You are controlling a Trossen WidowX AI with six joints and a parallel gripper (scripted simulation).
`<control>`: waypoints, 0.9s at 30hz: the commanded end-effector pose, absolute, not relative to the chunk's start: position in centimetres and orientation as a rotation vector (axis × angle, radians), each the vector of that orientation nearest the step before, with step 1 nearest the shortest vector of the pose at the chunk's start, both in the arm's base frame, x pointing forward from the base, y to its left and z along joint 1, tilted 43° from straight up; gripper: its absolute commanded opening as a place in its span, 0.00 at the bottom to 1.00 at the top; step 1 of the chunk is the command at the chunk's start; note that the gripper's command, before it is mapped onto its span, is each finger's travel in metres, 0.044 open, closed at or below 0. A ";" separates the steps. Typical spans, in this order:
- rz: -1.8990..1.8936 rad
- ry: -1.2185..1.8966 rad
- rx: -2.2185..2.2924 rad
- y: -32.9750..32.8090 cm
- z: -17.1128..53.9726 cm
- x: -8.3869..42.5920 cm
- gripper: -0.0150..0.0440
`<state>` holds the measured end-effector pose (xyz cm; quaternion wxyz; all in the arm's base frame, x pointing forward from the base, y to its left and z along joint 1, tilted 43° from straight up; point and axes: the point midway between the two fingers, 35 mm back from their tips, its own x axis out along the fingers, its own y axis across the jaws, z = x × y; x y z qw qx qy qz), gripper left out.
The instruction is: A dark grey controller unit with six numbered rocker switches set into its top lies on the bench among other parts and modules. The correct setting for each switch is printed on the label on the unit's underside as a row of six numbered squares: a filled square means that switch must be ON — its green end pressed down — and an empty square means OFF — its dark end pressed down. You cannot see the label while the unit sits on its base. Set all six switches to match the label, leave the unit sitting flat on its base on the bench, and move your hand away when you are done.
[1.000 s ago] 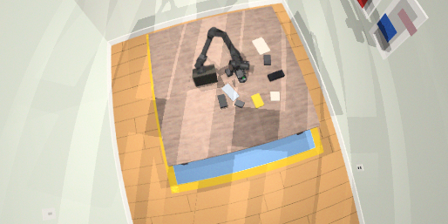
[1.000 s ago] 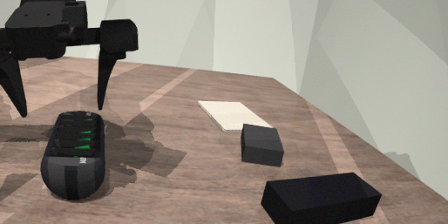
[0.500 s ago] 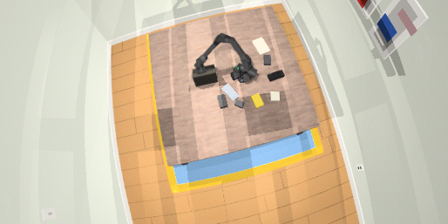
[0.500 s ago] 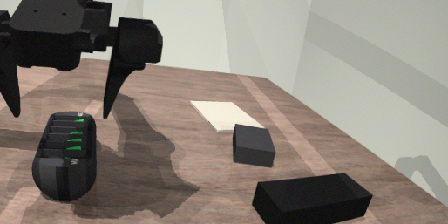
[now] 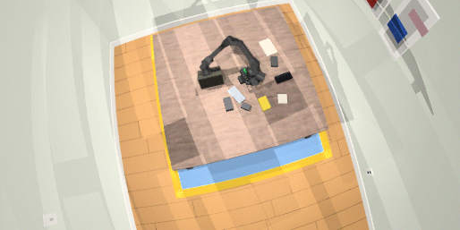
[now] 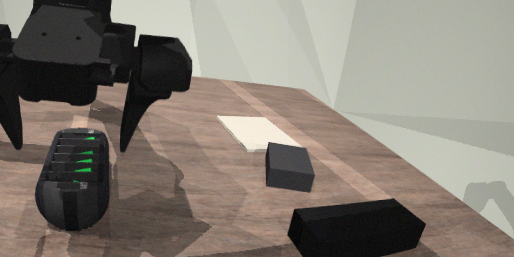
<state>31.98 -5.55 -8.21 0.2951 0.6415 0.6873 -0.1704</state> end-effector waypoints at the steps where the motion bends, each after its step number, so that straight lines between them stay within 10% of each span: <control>1: -0.457 1.836 1.716 -5.0 -8.8 31.9 1.00; 27: -0.456 1.836 1.717 -2.3 -11.7 32.0 1.00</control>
